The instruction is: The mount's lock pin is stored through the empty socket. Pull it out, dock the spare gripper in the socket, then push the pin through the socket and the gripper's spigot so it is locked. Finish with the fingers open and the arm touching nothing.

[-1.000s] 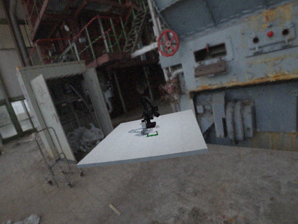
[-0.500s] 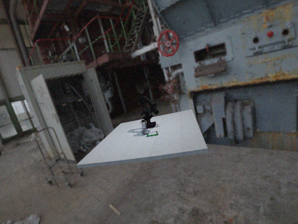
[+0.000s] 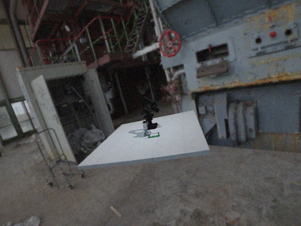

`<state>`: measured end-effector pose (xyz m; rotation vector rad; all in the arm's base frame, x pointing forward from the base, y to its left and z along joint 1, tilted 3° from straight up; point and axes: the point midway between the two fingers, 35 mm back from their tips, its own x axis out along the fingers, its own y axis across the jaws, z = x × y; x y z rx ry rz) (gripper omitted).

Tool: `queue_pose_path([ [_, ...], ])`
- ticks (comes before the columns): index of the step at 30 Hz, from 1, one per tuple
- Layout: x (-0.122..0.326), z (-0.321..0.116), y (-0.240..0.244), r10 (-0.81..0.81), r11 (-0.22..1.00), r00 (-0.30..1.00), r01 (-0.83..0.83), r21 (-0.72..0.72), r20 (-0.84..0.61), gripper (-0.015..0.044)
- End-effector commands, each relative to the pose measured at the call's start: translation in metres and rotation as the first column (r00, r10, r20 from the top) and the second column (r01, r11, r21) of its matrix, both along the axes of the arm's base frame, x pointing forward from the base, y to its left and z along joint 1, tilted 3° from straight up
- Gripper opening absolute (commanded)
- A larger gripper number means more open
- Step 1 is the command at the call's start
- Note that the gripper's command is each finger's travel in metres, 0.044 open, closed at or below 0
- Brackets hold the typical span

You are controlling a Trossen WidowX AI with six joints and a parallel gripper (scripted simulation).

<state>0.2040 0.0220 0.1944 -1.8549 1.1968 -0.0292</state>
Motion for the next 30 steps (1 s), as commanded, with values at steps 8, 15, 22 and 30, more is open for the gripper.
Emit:
queue_pose_path([
  [8,-0.006,0.004,0.1,0.209,0.963,0.978,-0.208,0.17,0.015,0.023],
  [15,-0.005,0.007,0.113,0.227,0.956,0.974,-0.225,0.188,0.011,0.018],
  [22,0.037,-0.013,0.12,0.099,0.963,0.962,-0.029,0.269,-0.253,0.018],
  [30,0.125,-0.046,0.117,0.199,0.897,0.783,0.097,0.431,-0.589,0.018],
])
